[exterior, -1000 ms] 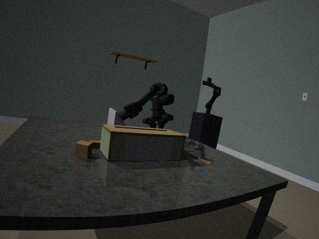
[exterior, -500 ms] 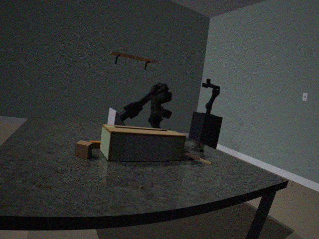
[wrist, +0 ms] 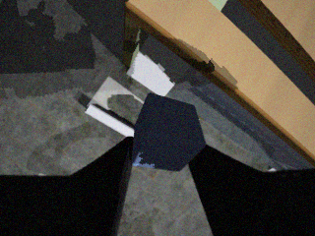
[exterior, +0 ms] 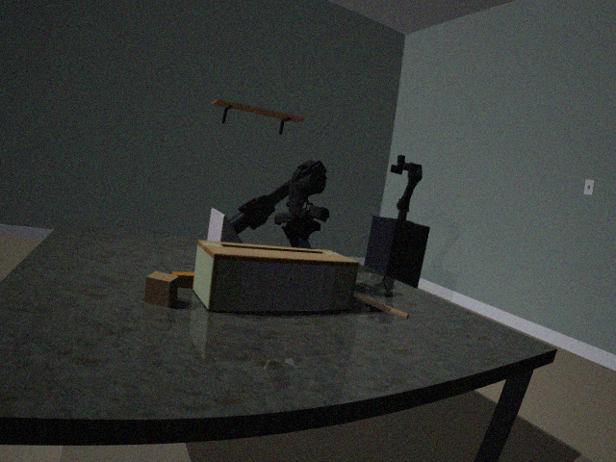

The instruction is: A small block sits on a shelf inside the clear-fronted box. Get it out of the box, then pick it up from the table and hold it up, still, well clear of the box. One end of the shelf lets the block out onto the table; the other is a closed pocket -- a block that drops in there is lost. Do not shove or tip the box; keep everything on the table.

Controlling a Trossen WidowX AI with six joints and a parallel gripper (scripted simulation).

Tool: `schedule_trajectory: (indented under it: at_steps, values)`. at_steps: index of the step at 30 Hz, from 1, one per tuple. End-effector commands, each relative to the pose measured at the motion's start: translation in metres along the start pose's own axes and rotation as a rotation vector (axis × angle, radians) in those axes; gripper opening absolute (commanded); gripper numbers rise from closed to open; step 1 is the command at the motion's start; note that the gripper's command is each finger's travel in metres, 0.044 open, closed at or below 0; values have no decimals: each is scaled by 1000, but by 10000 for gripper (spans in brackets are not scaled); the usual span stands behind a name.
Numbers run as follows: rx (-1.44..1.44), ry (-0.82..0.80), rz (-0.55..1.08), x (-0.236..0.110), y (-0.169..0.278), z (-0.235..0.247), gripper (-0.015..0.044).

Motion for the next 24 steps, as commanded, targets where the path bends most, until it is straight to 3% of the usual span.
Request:
schedule_trajectory:
  at_steps: [1,24]
  values:
    - [168,-13,-2,-3,0,-1,0]
    - [1169,-69,1,-22,6,-5,0]
Point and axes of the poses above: the point midway between the two fingers, 35 mm back from their tips, its own x axis out along the fingers, its own z axis across the jaws, y = z × x, the point moved 3 cm from there along -x, back along the fingers, and after that the axes turned 4 degrees about x, right-handed, at the moved point
